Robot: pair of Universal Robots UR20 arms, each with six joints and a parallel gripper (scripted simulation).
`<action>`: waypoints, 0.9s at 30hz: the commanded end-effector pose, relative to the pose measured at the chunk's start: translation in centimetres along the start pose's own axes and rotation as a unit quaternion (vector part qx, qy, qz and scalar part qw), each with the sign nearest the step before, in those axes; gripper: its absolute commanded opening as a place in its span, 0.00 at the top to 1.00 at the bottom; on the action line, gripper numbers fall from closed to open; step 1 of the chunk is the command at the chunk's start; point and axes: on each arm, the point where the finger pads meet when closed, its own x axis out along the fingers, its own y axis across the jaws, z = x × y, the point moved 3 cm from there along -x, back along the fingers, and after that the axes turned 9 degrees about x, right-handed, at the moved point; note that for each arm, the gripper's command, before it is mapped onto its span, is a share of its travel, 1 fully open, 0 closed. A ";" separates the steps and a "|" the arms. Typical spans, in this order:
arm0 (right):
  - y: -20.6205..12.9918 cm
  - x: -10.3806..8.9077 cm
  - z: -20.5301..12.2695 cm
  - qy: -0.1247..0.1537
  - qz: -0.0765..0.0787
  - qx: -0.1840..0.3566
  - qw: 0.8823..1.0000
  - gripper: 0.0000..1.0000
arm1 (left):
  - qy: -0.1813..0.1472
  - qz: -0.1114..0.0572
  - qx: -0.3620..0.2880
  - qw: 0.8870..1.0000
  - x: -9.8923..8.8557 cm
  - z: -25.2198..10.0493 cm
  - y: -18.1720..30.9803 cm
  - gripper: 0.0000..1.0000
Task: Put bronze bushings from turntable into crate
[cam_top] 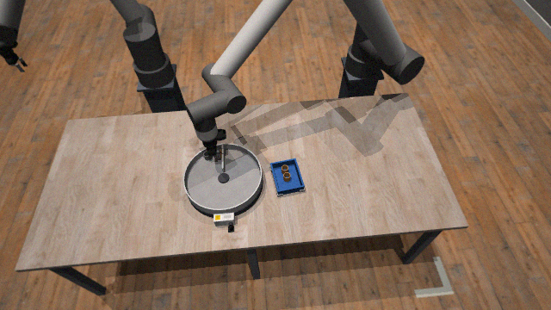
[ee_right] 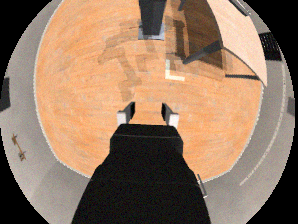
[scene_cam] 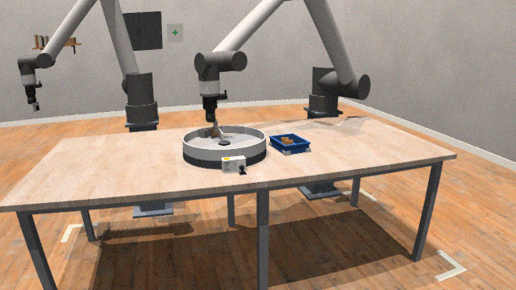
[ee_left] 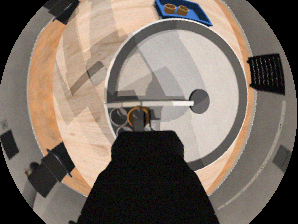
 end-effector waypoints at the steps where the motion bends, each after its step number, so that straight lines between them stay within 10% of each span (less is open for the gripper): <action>1: 0.0 -0.1 0.0 -0.001 0.000 0.000 1.000 0.00 | -0.001 0.000 0.000 1.000 -1.9 0.1 0.0 1.00; 10: 0.0 -0.1 0.0 -0.001 0.000 0.000 1.000 0.00 | -0.001 0.000 0.000 1.000 -5.8 0.1 0.0 1.00; 27: 0.0 -0.1 0.0 -0.001 0.000 0.000 1.000 0.00 | -0.001 0.000 0.000 1.000 -6.3 0.1 0.0 1.00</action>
